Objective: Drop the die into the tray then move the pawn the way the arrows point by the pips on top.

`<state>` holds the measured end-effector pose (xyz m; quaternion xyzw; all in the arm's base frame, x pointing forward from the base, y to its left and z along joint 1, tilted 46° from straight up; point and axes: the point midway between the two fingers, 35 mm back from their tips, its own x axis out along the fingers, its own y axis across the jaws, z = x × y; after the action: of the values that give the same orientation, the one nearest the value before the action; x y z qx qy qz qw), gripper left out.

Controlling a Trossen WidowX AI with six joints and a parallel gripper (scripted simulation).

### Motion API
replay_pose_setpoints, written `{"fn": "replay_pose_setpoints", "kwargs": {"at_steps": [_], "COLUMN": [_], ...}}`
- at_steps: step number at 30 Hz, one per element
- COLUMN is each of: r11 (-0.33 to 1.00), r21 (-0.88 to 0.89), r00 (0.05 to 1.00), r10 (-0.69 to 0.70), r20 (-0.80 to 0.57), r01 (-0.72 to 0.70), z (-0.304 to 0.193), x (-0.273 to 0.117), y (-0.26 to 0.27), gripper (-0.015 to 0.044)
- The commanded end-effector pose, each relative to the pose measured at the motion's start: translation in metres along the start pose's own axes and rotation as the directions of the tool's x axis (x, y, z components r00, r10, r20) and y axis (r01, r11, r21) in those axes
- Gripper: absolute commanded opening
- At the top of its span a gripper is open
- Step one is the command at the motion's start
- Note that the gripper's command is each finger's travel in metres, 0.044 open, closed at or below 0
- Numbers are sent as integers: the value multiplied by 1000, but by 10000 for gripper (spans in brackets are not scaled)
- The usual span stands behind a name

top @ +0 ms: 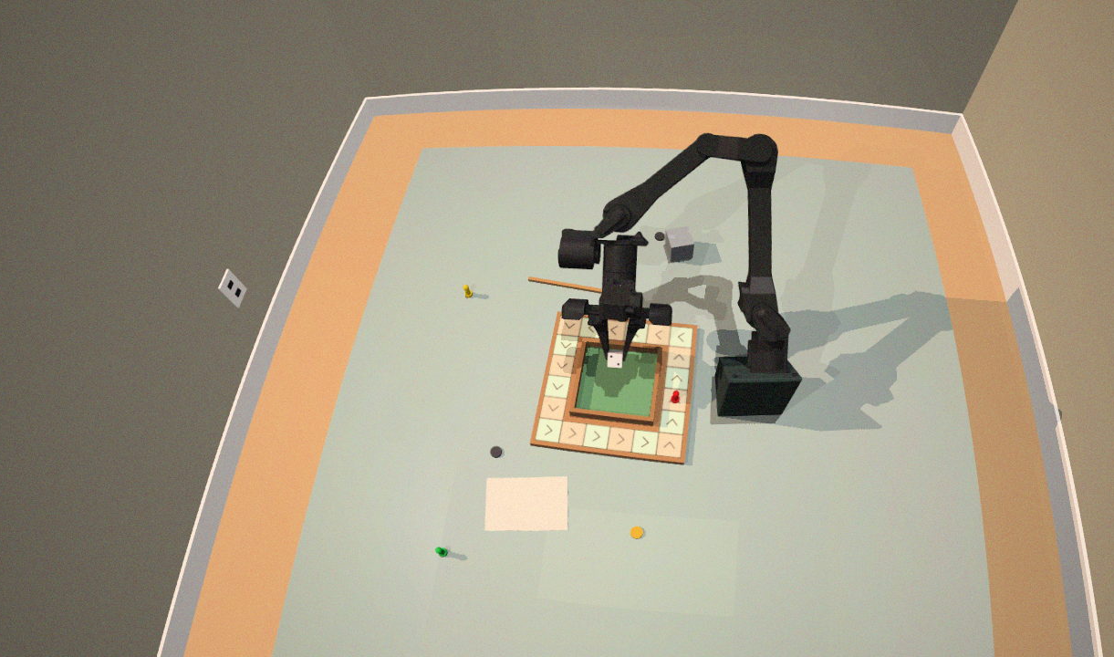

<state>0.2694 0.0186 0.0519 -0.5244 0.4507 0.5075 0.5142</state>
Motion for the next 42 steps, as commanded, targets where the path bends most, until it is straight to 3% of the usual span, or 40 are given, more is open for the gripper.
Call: {"fn": "replay_pose_setpoints", "kwargs": {"at_steps": [1, 3, 12, 20, 22, 24, 28, 30, 36, 37, 38, 42], "r11": [1000, 1000, 1000, 1000, 999, 995, 998, 1000, 1000, 999, 999, 980], "r21": [0, 0, 0, -2, 14, 50, 47, 6, -1, 18, 18, 168], "r00": [1000, 1000, 1000, 1000, 998, 965, 770, 678, 666, 723, 723, 718], "r10": [-2, -2, -1, 4, 34, 93, 69, 11, 2, 40, 40, 38], "r20": [0, 0, 0, 7, -59, -247, -635, -735, -746, -690, -690, -695], "r01": [2, 2, 1, -4, -33, -84, -51, -9, -4, -38, -38, 111], "z": [0, 0, 2, 30, 28, 22, 15, 16, 16, 17, 17, 20], "x": [0, 0, -2, -26, -19, -4, 15, 17, 17, 18, 18, 24], "y": [0, 0, -1, 0, 2, 6, 5, 1, 0, 4, 4, 16], "gripper": [0, 0, 236, 440, 440, 440, 440, 440, 440, 440, 440, 335]}}
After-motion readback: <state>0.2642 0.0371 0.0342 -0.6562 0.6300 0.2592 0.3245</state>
